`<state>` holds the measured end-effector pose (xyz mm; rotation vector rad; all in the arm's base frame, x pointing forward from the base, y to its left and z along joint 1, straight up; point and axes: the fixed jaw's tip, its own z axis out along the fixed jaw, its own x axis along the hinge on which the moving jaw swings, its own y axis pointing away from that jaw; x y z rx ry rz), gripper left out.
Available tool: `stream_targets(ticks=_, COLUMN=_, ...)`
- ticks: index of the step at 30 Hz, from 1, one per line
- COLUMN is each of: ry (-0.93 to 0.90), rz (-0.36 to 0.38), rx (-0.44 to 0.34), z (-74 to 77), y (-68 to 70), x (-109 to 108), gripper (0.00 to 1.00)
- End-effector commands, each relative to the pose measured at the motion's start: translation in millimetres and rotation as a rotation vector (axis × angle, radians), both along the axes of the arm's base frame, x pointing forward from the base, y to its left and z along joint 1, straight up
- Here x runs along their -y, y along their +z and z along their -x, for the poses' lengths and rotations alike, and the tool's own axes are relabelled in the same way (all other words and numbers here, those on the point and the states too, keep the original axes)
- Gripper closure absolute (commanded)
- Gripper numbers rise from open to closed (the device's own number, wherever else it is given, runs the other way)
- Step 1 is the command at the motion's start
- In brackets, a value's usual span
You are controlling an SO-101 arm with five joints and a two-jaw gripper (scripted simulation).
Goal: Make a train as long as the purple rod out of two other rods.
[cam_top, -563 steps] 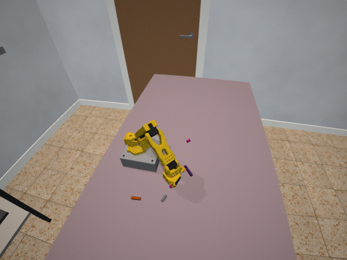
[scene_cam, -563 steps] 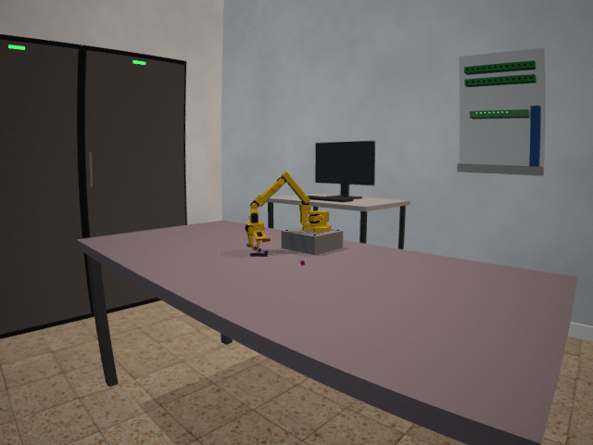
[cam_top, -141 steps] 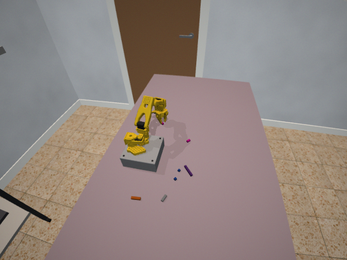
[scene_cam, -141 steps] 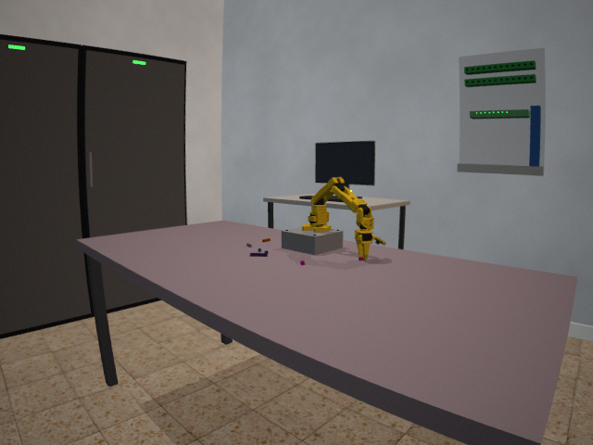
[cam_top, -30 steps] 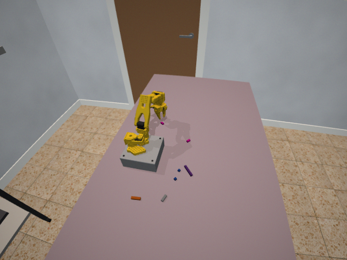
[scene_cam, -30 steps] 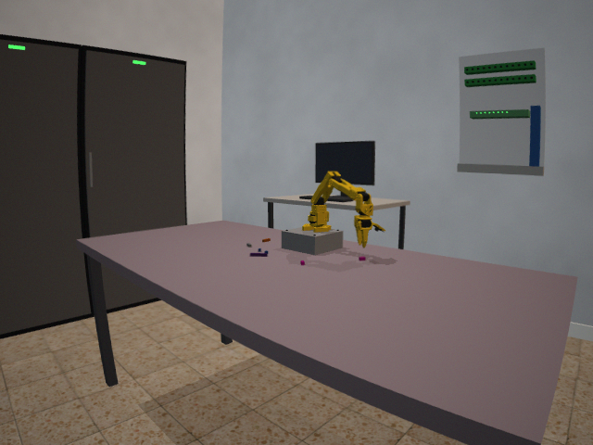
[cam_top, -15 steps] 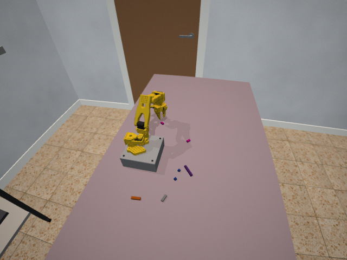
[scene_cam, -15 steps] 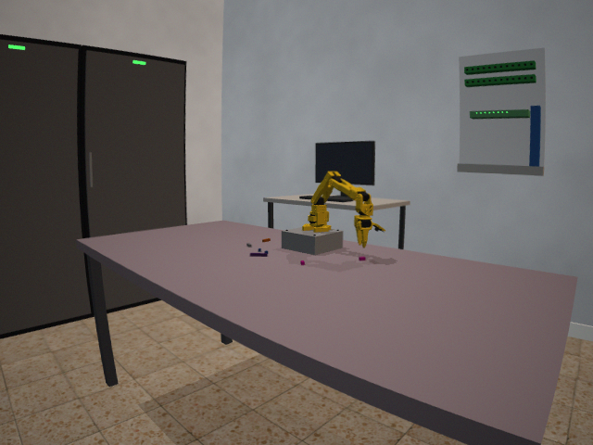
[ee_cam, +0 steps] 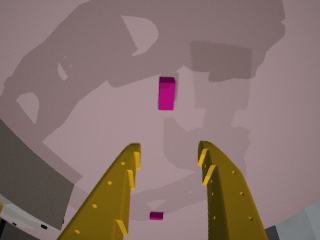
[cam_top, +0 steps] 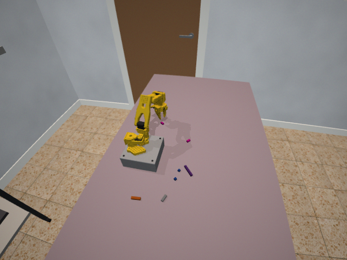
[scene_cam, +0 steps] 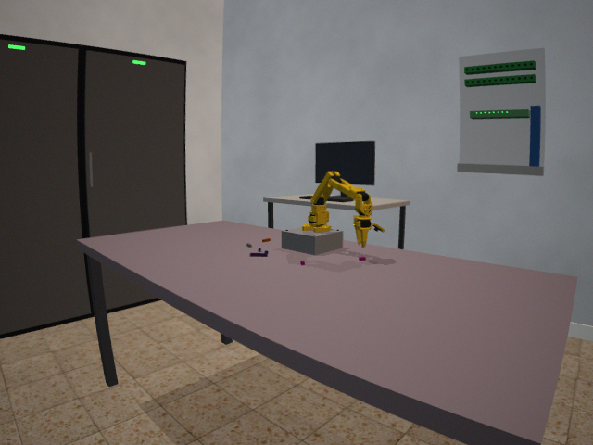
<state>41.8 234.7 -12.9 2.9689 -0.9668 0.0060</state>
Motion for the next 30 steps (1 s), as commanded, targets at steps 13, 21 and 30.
stream_targets(ticks=13, ry=-0.166, rz=-0.025, rx=0.006, z=-42.9, y=5.9, x=9, gripper=0.83)
stream_targets(ticks=21, ry=-0.290, rz=-0.024, rx=0.007, z=-73.9, y=5.6, x=25, gripper=0.83)
stream_targets(ticks=30, ry=-0.538, rz=-0.022, rx=0.009, z=-127.2, y=4.8, x=68, gripper=0.82)
